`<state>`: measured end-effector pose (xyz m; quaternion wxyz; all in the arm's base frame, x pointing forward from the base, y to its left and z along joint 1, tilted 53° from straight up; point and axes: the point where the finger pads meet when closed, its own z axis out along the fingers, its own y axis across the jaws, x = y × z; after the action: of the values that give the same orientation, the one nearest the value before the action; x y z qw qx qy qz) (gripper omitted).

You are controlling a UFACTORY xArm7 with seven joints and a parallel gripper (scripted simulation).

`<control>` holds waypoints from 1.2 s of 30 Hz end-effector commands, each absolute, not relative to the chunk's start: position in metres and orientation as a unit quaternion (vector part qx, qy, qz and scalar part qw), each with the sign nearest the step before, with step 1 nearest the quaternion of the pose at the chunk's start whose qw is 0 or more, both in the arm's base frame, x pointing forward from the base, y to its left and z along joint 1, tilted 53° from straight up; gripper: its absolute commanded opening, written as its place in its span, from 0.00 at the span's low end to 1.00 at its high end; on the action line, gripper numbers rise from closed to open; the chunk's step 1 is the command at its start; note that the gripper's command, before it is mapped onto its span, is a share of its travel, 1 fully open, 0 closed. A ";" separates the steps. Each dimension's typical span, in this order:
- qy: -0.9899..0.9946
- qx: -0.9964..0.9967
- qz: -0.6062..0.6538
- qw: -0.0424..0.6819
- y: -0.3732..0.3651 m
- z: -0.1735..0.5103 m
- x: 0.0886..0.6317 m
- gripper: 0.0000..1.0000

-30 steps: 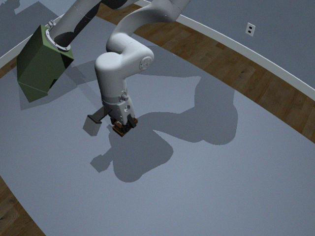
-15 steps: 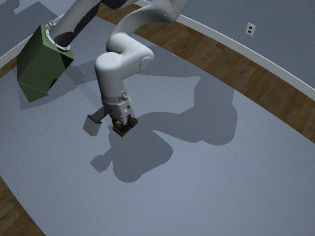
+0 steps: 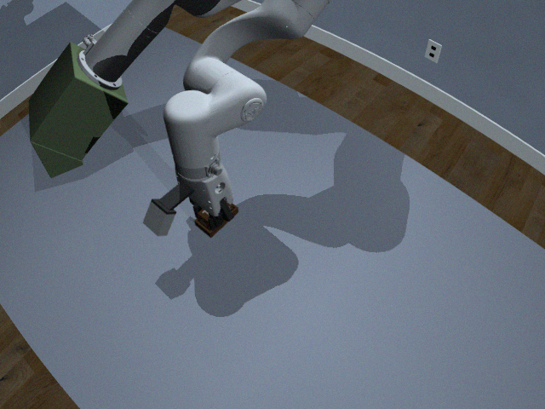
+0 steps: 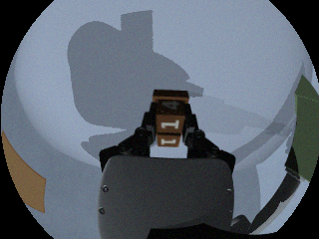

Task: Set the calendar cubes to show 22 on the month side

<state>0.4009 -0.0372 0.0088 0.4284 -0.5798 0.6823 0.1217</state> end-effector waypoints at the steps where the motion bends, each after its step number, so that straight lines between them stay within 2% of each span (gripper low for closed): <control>1: 0.683 -0.579 0.120 0.428 -0.039 0.009 0.401 0.29; 19: 0.683 -0.579 0.120 0.428 -0.041 0.011 0.400 0.29; 36: 0.683 -0.579 0.120 0.428 -0.101 0.066 0.359 0.29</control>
<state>0.3667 -0.0875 0.0539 0.4283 -0.5796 0.6825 0.1217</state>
